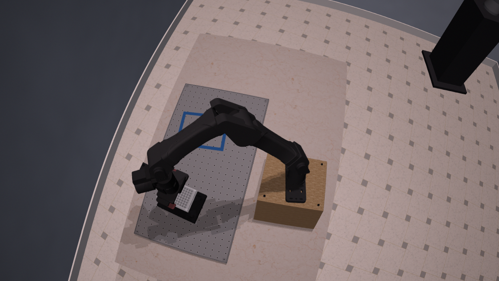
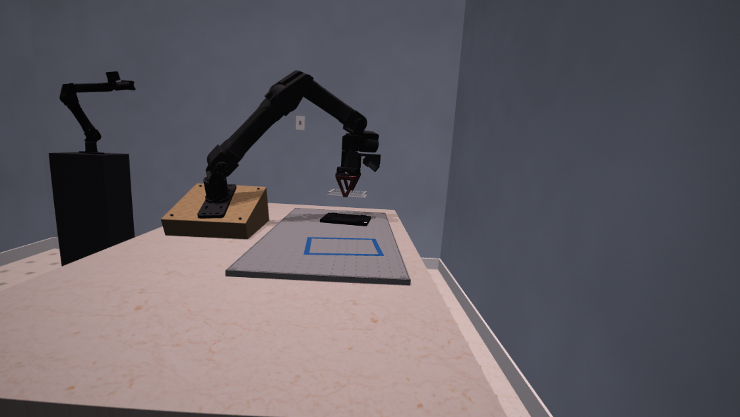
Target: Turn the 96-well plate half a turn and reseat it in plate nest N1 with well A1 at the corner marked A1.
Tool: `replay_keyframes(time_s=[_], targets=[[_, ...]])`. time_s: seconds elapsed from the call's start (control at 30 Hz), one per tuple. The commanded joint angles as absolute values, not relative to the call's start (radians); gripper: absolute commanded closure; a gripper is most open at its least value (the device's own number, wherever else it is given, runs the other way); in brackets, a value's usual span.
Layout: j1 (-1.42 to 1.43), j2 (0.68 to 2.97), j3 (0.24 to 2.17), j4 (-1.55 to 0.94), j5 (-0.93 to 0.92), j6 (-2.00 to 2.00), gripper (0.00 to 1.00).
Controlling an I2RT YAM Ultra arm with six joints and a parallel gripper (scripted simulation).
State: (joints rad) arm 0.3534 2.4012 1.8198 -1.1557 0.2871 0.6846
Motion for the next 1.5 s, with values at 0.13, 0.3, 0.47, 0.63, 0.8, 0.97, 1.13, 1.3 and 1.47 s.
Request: replay_keyframes(time_s=[0.13,0.3,0.47,0.63,0.8,0.97,1.13,1.3,1.47], targets=[[0.354,2.367,1.798,-1.142,0.296,0.676,1.00],[0.354,2.366,1.796,-1.148,0.296,0.676,1.00],[0.353,2.365,1.828,-1.149,0.296,0.676,1.00],[0.353,2.365,1.832,-1.150,0.296,0.676,1.00],[0.352,2.365,1.837,-1.151,0.296,0.676,1.00],[0.349,2.387,1.783,-1.114,0.297,0.670,1.00],[0.342,2.413,1.760,-1.084,0.296,0.666,1.00],[0.344,2.388,1.753,-1.064,0.298,0.662,1.00],[0.328,2.433,1.732,-1.037,0.298,0.657,1.00]])
